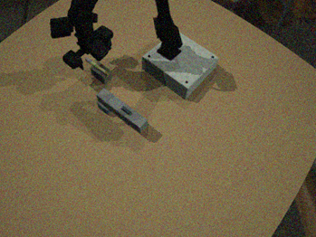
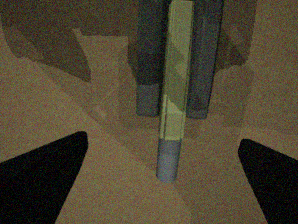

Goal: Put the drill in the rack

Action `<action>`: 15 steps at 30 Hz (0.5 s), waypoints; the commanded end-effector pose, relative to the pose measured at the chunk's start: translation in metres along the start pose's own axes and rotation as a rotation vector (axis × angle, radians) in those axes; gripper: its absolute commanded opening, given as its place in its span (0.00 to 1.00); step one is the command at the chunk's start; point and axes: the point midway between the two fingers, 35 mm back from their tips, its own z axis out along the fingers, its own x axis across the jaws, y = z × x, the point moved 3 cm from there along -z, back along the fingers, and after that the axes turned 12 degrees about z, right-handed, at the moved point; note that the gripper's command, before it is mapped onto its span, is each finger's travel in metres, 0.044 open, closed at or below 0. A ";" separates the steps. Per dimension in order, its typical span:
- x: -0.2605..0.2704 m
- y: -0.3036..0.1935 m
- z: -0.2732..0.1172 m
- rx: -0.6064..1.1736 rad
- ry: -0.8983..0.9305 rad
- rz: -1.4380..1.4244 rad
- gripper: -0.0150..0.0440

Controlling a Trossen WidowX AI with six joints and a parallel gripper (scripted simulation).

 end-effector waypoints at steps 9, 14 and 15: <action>0.001 0.000 -0.031 0.045 0.040 0.022 1.00; 0.017 0.005 -0.049 0.452 0.241 0.172 1.00; 0.019 0.006 -0.056 0.550 0.256 0.195 1.00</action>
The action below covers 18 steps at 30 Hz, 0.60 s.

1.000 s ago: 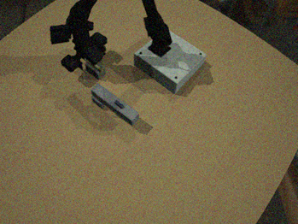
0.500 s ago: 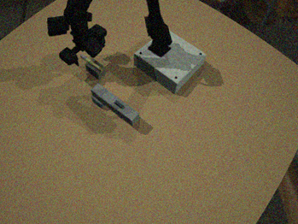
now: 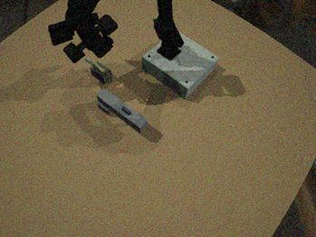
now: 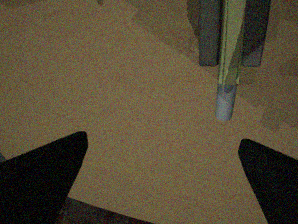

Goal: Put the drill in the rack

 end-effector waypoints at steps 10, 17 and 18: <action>0.014 -0.010 -0.085 0.911 -0.165 0.217 1.00; 0.014 -0.010 -0.085 0.911 -0.165 0.217 1.00; 0.014 -0.010 -0.085 0.911 -0.165 0.217 1.00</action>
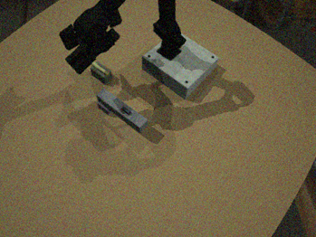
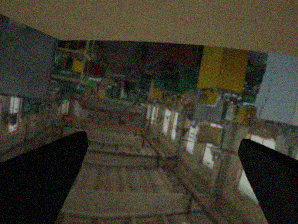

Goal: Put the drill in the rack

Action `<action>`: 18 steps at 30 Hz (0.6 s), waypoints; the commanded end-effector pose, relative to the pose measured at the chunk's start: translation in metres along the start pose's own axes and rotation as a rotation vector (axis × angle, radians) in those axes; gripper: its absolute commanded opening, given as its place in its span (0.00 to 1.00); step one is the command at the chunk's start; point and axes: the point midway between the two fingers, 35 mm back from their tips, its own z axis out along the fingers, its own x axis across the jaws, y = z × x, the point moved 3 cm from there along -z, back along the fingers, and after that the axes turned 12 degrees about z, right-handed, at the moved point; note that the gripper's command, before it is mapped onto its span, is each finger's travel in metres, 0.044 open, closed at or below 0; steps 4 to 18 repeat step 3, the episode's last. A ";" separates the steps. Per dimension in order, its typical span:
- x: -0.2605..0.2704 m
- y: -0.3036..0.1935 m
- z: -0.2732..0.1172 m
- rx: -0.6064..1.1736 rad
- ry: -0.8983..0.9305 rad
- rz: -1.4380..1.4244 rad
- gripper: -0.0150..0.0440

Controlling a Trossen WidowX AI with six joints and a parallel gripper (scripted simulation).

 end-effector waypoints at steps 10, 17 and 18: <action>-0.001 -0.001 -0.001 0.010 -0.008 0.005 1.00; -0.001 -0.001 -0.001 0.010 -0.008 0.005 1.00; -0.001 -0.001 -0.001 0.010 -0.008 0.005 1.00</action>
